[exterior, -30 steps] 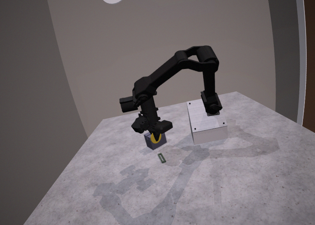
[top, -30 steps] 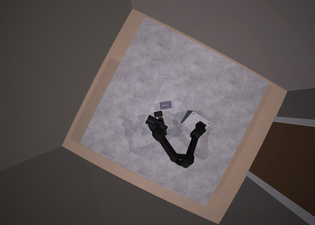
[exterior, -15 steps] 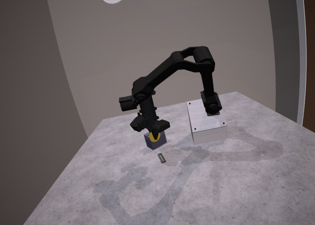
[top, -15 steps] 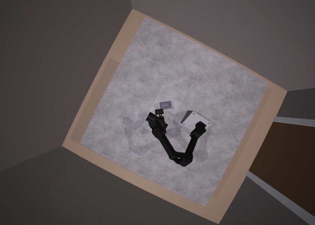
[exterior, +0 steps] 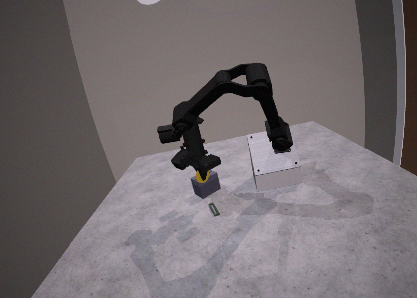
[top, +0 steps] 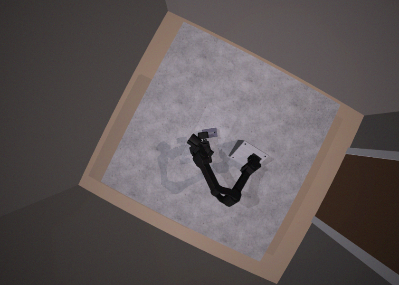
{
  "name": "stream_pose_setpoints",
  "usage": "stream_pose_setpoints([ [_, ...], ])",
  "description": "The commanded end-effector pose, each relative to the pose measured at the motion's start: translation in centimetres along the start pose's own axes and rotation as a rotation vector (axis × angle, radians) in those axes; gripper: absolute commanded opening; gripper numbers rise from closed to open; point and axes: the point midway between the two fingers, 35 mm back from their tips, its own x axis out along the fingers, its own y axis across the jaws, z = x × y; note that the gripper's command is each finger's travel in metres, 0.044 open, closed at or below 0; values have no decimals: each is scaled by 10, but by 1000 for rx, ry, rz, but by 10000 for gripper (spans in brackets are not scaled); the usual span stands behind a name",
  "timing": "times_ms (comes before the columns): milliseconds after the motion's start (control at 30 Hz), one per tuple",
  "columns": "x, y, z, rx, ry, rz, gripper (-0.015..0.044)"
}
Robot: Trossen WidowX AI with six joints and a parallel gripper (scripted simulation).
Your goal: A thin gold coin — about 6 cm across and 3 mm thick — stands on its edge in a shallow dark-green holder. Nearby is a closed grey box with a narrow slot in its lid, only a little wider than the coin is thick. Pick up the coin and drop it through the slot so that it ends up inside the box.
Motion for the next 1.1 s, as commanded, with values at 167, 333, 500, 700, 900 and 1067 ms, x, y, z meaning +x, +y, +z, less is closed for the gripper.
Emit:
stream_pose_setpoints([
  [167,-2,-22,-8,-4,-2,-10,0],
  [333,-2,-33,-15,3,0,-11,0],
  [500,-2,-44,-21,3,0,-11,0],
  [700,-2,-58,-30,-1,-1,-8,0],
  [900,-1,-71,-39,-5,-4,-5,0],
  [1067,-1,-81,-47,-9,-7,-2,0],
])
